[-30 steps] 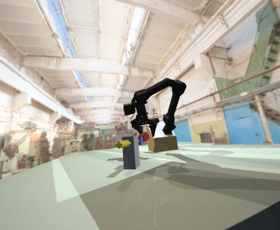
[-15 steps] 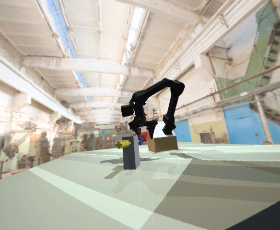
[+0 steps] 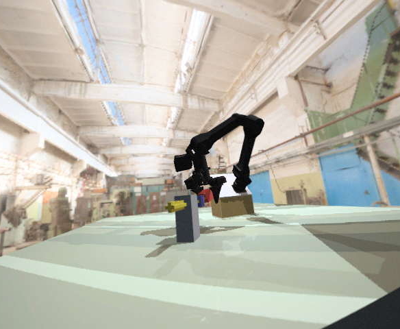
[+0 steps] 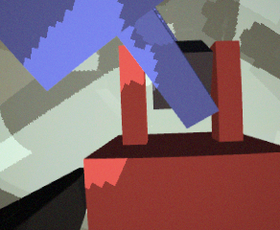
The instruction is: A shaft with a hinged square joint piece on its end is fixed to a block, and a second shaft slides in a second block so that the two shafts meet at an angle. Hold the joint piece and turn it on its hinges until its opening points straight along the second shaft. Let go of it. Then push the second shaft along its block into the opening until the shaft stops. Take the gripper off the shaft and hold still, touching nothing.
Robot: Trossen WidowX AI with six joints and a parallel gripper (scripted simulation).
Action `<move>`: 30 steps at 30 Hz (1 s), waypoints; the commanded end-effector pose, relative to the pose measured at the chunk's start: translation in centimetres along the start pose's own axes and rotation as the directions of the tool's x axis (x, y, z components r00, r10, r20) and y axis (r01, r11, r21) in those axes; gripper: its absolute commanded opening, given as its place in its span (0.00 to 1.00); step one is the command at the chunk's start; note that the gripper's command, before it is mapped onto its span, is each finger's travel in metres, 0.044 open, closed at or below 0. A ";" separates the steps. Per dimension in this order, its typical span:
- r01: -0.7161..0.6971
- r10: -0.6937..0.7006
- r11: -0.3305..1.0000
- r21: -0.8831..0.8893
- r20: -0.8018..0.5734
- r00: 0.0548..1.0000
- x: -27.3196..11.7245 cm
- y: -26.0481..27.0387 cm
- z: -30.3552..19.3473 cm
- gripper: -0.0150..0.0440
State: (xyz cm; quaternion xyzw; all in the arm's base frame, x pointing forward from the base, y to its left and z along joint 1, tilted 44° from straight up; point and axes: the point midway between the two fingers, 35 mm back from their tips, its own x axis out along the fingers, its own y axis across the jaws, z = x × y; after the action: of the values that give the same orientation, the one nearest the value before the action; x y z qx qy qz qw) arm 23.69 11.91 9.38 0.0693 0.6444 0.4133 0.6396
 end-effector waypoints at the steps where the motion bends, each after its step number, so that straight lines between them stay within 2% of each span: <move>1: -0.005 0.005 1.000 0.002 0.001 1.000 0.2 0.1 0.0 0.73; 5: -0.005 0.005 1.000 0.002 0.001 1.000 0.2 0.1 0.0 0.56; 30: -0.005 0.005 1.000 0.002 0.001 1.000 0.2 0.1 0.0 0.56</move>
State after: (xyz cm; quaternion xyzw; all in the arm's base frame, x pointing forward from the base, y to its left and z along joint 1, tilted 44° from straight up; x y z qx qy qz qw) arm 23.59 12.03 9.33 0.0708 0.6447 0.4147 0.6382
